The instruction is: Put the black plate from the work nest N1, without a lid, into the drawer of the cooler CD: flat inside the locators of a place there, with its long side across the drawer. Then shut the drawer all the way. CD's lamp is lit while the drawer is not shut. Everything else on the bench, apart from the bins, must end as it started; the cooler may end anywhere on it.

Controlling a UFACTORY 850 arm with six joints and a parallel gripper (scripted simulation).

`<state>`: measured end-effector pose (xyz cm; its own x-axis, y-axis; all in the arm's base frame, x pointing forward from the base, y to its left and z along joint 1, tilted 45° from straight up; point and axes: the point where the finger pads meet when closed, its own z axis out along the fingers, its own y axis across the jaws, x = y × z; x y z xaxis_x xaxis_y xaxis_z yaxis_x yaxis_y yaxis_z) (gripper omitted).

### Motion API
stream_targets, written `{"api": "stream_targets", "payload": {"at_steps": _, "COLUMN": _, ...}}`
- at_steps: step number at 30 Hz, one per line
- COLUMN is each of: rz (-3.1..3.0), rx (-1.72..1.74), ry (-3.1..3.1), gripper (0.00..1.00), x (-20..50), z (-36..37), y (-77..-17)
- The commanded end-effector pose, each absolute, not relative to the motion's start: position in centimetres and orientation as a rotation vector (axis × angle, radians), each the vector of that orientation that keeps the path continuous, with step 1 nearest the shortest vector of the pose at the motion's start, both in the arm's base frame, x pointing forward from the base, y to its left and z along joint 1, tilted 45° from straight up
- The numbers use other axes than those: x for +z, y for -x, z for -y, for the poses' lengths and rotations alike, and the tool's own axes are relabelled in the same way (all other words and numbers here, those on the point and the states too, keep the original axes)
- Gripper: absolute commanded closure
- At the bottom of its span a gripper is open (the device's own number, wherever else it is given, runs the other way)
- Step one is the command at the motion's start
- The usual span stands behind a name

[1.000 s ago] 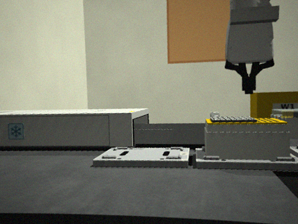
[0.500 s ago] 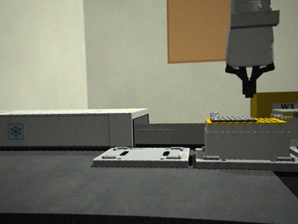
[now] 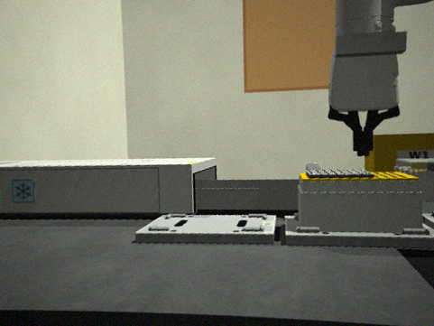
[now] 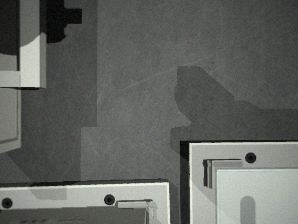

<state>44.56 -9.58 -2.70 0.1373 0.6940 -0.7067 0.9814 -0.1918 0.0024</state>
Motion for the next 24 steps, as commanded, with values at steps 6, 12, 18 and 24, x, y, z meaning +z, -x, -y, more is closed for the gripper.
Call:
{"api": "stream_targets", "payload": {"at_steps": 6, "rz": -1.603, "rx": -0.803, "ry": -1.948, "gripper": 1.0, "x": -3.7, "z": 10.6, "y": -44.4}}
{"api": "stream_targets", "payload": {"at_steps": 12, "rz": -1.603, "rx": -0.803, "ry": -1.948, "gripper": 1.0, "x": -4.2, "z": 11.0, "y": -44.3}}
{"api": "stream_targets", "payload": {"at_steps": 18, "rz": -1.603, "rx": -0.803, "ry": -1.948, "gripper": 1.0, "x": -4.9, "z": 11.7, "y": -44.2}}
{"api": "stream_targets", "payload": {"at_steps": 24, "rz": -1.603, "rx": -0.803, "ry": -1.948, "gripper": 1.0, "x": -5.6, "z": 12.4, "y": -44.1}}
